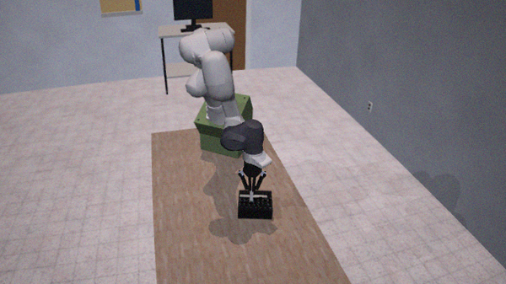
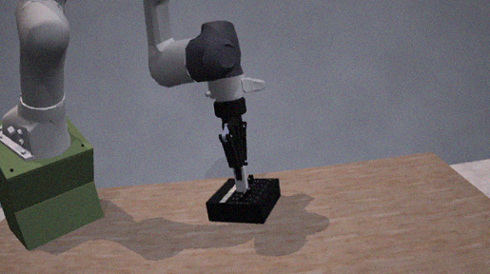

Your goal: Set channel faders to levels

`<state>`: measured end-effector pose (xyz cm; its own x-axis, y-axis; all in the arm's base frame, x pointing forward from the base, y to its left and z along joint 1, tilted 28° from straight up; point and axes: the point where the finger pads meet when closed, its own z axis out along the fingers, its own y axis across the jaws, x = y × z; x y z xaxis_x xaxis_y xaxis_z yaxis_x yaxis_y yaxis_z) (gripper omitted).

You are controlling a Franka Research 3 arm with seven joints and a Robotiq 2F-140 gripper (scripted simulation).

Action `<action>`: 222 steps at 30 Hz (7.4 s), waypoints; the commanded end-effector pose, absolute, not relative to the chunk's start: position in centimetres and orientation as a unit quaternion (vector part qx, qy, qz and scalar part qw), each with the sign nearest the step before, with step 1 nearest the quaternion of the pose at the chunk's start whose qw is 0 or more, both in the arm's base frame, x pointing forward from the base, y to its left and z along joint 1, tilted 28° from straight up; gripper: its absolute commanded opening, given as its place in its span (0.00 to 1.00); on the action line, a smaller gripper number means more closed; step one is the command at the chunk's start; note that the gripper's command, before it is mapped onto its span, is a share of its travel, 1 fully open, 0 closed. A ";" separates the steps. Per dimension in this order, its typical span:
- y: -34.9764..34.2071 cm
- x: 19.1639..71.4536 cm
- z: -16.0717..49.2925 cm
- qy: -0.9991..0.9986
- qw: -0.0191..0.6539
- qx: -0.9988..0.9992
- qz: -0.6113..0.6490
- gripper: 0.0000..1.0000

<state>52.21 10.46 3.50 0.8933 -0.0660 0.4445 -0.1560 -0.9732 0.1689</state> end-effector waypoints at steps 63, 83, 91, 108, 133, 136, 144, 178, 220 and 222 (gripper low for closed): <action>15.6 48.0 4.3 -0.056 0.102 0.968 0.224 0.00; 15.7 48.0 4.3 -0.056 0.102 0.968 0.224 0.00; 15.7 48.0 4.3 -0.056 0.102 0.968 0.224 0.00; 15.6 48.0 4.2 -0.056 0.102 0.968 0.224 0.00; 15.4 48.6 3.1 -0.056 0.102 0.968 0.224 0.00; 15.3 48.6 2.9 -0.056 0.102 0.968 0.224 0.00; 15.2 48.8 2.6 -0.056 0.102 0.968 0.224 0.00; 15.1 49.0 2.1 -0.056 0.102 0.968 0.224 0.00; 14.9 49.4 1.4 -0.056 0.102 0.968 0.224 0.00; 14.9 49.4 1.3 -0.056 0.102 0.968 0.224 0.00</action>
<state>49.28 14.90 1.47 0.8953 -0.0548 0.4420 -0.1485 -0.9724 0.1802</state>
